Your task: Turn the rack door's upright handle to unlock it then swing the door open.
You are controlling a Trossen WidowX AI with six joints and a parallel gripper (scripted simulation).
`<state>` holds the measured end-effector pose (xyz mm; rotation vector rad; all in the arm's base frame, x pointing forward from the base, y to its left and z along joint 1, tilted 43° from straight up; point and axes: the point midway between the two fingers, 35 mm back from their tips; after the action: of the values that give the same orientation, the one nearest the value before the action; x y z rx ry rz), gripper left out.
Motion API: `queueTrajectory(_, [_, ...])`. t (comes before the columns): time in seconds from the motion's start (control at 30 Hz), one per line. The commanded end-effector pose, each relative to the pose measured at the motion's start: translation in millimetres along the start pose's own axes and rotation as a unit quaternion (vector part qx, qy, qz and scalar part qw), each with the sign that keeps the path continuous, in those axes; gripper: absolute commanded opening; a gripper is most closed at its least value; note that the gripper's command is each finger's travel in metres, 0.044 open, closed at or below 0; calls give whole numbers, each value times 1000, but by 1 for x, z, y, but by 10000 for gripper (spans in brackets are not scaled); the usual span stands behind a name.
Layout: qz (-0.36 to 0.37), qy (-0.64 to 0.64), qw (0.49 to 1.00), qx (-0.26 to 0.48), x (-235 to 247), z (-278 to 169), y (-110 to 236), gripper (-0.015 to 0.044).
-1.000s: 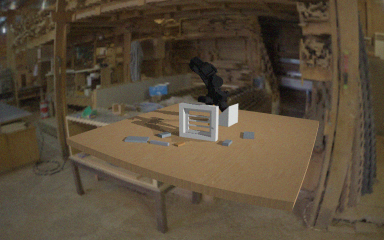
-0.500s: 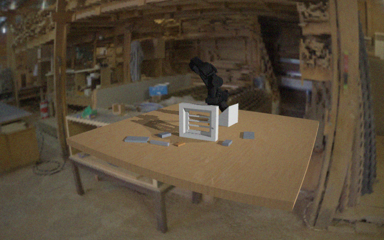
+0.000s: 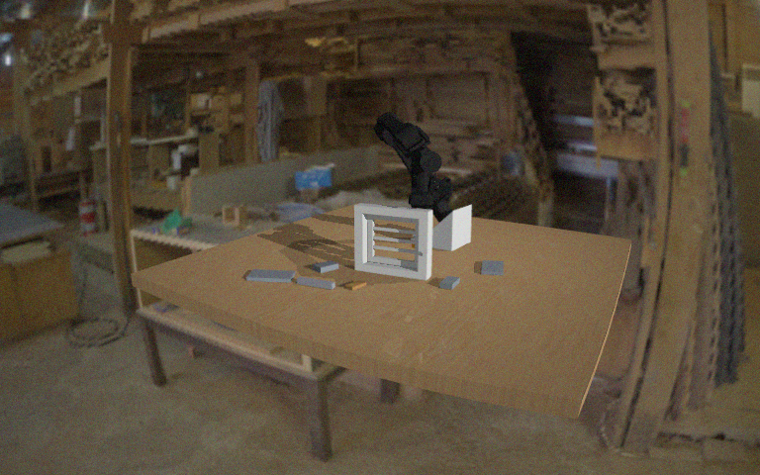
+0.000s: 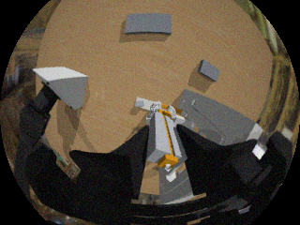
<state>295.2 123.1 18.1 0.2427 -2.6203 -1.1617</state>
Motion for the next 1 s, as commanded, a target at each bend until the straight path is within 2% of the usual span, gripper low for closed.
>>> queueTrajectory(0.0, [0,4,1000,1,0,0,0,273])
queueTrajectory(0.1, [0,-13,1000,1,0,0,0,283])
queueTrajectory(0.47, [0,-277,961,1,0,0,0,283])
queueTrajectory(0.7, [-1,-439,898,1,0,0,0,283])
queueTrajectory(0.97, [-1,-607,794,0,0,0,0,283])
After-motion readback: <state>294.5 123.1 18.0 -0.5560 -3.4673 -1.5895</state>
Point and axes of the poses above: the point midway between the two fingers, 35 mm back from their tips, its own y axis back along the fingers, its own x axis across the jaws, z = x × y, and after that the axes turned 12 degrees about -y, right-handed
